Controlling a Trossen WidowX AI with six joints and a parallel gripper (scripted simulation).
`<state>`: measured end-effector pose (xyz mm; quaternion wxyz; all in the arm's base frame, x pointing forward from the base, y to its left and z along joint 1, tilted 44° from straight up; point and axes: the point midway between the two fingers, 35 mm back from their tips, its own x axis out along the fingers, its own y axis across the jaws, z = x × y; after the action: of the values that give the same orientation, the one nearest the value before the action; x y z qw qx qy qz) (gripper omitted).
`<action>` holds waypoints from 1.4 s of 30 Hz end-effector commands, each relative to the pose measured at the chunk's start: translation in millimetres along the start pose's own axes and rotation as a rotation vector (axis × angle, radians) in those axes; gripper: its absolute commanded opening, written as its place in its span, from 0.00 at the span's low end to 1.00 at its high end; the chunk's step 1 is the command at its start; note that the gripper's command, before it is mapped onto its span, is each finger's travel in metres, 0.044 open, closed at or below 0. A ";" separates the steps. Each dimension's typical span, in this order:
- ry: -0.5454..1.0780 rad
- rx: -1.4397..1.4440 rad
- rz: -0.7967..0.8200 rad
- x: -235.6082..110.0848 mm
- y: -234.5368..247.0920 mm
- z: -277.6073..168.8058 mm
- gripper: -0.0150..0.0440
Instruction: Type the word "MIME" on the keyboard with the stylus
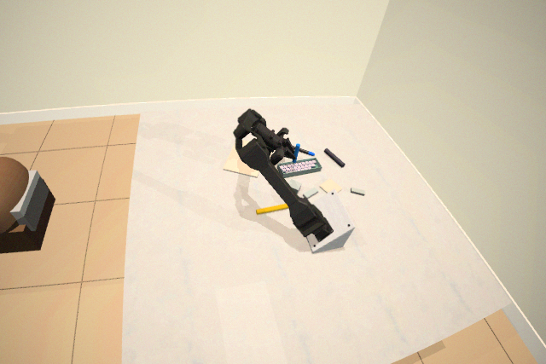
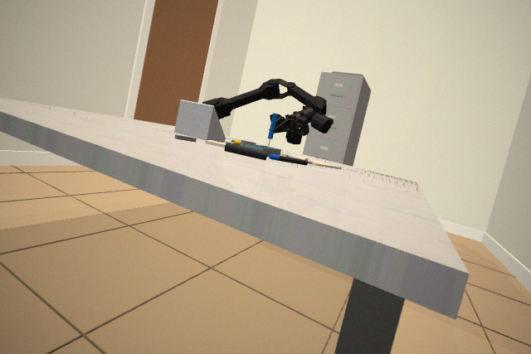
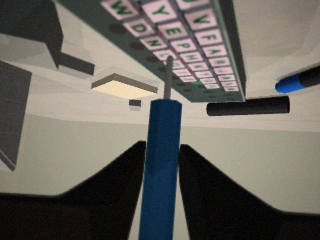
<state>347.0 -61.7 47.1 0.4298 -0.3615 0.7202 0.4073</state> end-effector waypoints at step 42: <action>-0.005 0.003 0.002 7.1 -0.1 14.8 0.39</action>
<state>349.6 -51.1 38.1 0.4305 -0.3616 0.7198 0.4071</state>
